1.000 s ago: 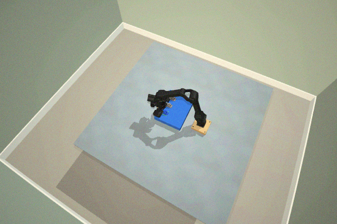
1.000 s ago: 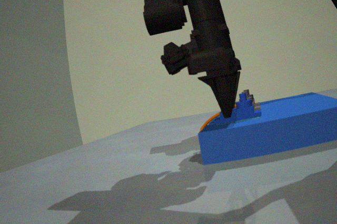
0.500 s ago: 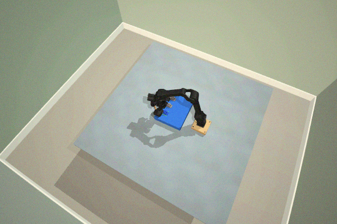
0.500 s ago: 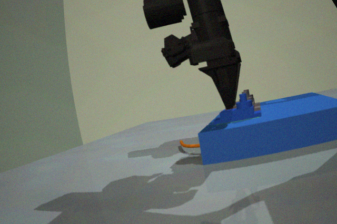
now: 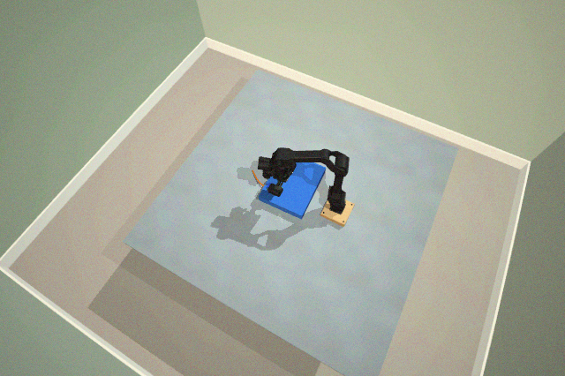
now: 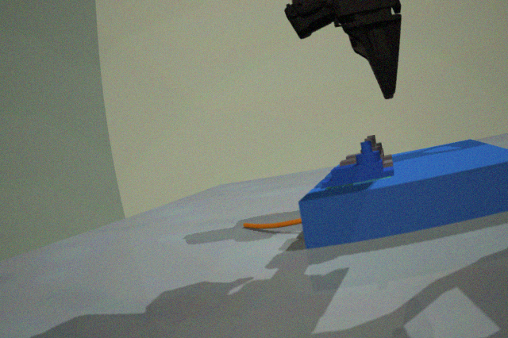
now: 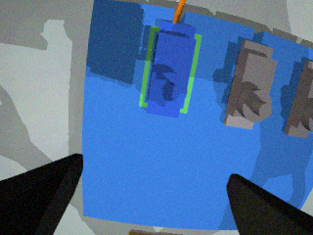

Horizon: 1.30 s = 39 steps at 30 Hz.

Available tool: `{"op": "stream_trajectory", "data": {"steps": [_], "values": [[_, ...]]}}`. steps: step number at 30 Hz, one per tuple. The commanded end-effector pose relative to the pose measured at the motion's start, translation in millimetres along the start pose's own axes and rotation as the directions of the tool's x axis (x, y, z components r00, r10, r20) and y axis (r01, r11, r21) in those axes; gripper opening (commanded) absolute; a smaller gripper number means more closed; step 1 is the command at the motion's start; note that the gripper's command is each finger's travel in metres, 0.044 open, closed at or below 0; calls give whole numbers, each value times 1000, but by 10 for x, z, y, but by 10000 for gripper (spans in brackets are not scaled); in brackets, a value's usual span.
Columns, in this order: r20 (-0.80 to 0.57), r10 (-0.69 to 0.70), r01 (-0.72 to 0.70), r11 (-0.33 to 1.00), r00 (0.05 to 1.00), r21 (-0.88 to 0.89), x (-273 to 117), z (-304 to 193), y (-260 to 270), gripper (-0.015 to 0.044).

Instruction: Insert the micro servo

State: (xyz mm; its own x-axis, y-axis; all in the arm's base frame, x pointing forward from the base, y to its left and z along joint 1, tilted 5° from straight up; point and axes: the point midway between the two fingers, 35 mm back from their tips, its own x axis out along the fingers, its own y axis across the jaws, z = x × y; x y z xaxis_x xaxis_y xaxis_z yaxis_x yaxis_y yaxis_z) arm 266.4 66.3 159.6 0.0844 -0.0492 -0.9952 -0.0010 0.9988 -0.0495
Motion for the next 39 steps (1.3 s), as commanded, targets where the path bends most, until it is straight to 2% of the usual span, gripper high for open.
{"op": "stream_trajectory", "data": {"steps": [1, 8, 16, 39], "values": [[3, -2, 2, 1000, 1000, 4, -199, -371, -25, 440], [3, -2, 2, 1000, 1000, 2, -277, -441, -31, 440], [3, 0, 0, 1000, 1000, -9, -665, -389, -18, 440], [3, 0, 0, 1000, 1000, -9, -665, -389, -18, 440]]}}
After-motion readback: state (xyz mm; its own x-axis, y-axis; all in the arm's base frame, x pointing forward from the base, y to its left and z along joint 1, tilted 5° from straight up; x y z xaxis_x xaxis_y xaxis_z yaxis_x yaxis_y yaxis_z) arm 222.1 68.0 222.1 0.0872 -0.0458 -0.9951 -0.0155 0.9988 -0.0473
